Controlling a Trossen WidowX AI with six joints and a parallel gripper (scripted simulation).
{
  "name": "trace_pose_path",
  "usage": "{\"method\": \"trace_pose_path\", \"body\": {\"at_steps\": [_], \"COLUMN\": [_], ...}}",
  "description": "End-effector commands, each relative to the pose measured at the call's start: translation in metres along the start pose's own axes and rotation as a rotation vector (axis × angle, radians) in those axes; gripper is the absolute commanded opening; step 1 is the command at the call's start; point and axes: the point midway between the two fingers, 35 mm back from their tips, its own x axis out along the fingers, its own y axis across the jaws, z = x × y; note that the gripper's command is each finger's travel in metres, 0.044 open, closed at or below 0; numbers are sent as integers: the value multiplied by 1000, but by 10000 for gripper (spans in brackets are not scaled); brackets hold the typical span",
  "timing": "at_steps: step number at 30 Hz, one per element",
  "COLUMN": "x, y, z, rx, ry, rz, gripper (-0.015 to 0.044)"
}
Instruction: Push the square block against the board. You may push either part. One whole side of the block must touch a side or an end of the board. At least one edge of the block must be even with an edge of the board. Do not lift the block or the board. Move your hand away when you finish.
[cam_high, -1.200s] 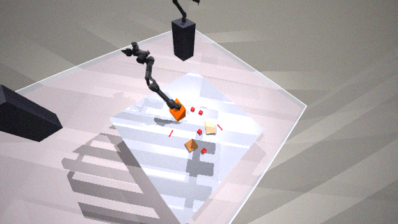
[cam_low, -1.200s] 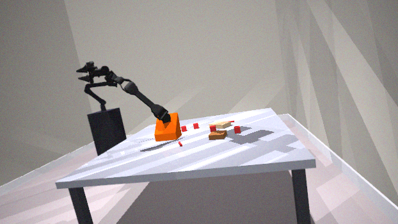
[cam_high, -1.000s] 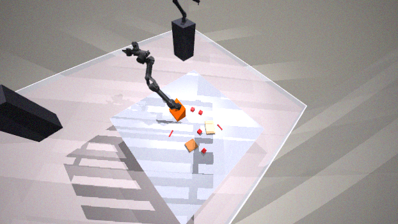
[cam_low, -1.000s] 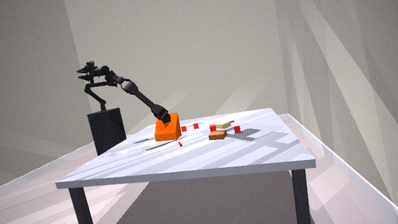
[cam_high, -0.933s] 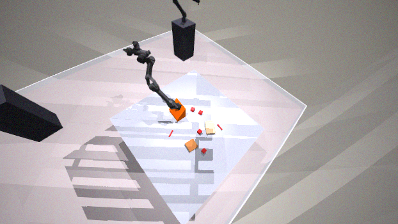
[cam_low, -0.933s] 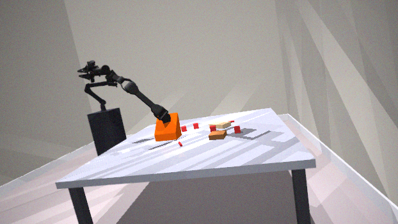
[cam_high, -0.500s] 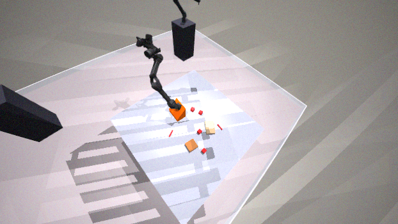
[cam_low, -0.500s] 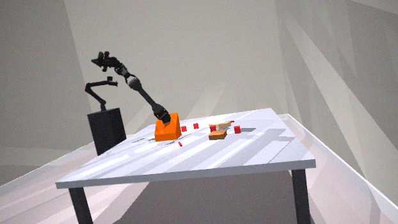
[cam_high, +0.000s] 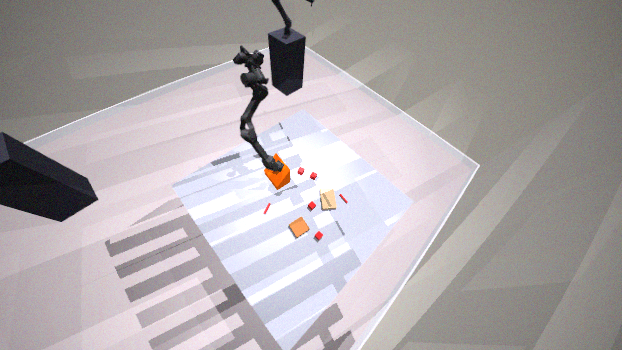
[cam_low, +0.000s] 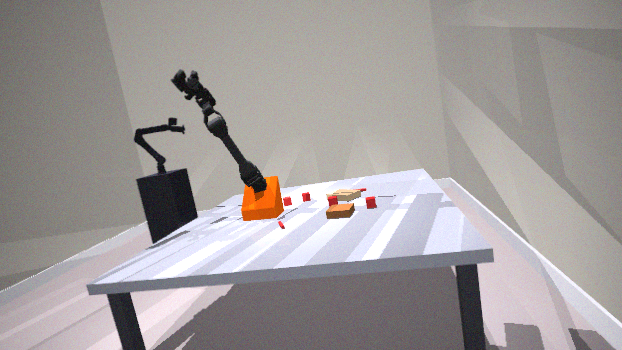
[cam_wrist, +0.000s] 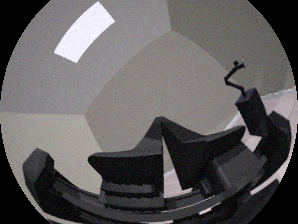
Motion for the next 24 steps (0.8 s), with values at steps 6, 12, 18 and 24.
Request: {"method": "trace_pose_path", "body": {"at_steps": [6, 12, 18, 24], "x": [-65, -112, -168, -232], "y": [-36, -51, -63, -73], "z": [100, 156, 205, 247], "rx": [-6, -39, -64, -74], "ry": [-277, -449, -619, -789], "rz": [-166, -257, -357, -465], "gripper": [0, 0, 0, 0]}}
